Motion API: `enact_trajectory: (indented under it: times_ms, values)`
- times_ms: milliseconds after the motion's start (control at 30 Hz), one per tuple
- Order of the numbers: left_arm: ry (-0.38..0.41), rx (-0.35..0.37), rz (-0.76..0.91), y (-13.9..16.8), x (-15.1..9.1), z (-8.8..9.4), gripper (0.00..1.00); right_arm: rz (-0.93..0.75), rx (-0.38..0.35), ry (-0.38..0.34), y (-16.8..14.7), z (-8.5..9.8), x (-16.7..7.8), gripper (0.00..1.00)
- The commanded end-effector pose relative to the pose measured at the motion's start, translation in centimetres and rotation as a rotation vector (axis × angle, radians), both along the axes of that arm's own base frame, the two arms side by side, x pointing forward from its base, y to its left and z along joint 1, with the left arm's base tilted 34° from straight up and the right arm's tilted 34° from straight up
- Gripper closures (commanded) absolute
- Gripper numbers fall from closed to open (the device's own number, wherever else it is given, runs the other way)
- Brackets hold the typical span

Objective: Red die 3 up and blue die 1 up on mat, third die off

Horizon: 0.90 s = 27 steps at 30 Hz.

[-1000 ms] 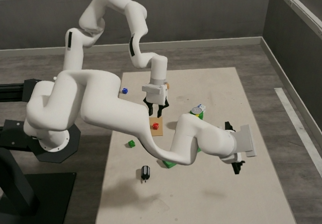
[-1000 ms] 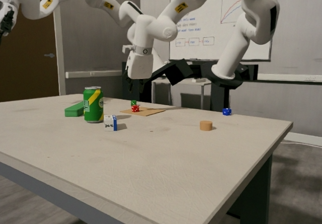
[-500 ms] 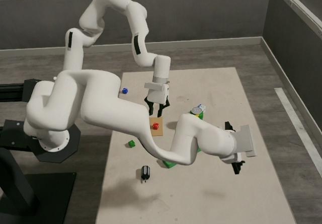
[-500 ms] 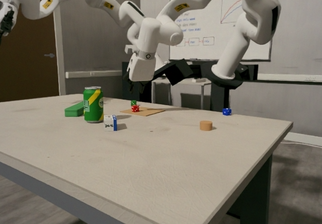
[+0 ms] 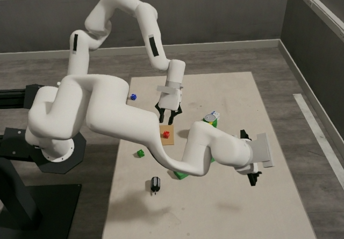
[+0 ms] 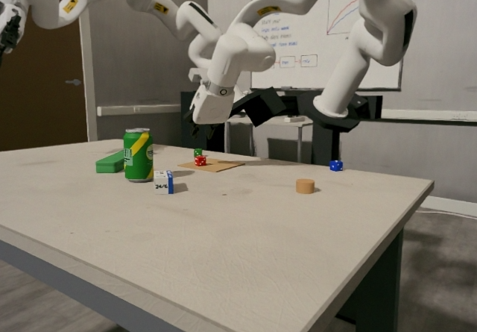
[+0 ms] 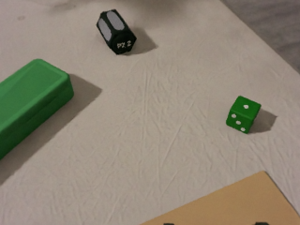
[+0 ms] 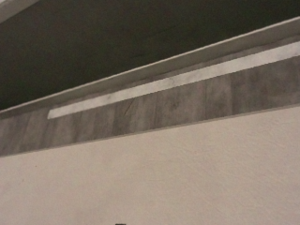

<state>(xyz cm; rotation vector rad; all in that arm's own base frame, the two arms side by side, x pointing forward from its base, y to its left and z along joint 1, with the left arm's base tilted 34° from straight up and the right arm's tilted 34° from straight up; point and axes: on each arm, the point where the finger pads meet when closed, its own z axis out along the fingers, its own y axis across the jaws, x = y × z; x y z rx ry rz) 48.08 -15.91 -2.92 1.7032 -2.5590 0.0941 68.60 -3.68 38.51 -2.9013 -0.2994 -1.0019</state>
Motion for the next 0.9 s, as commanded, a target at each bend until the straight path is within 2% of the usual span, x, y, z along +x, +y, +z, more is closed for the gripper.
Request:
enact_trajectory:
  times_ms: [0,867]
  values:
    - [0.034,-0.09,-0.008,0.0,0.12,0.11,0.57,0.001,-0.001,-0.005,0.08,0.31,0.02,0.0]
    - [0.037,-0.099,-0.008,0.33,0.28,-0.02,0.57,0.001,-0.001,-0.005,0.08,0.31,0.02,0.0]
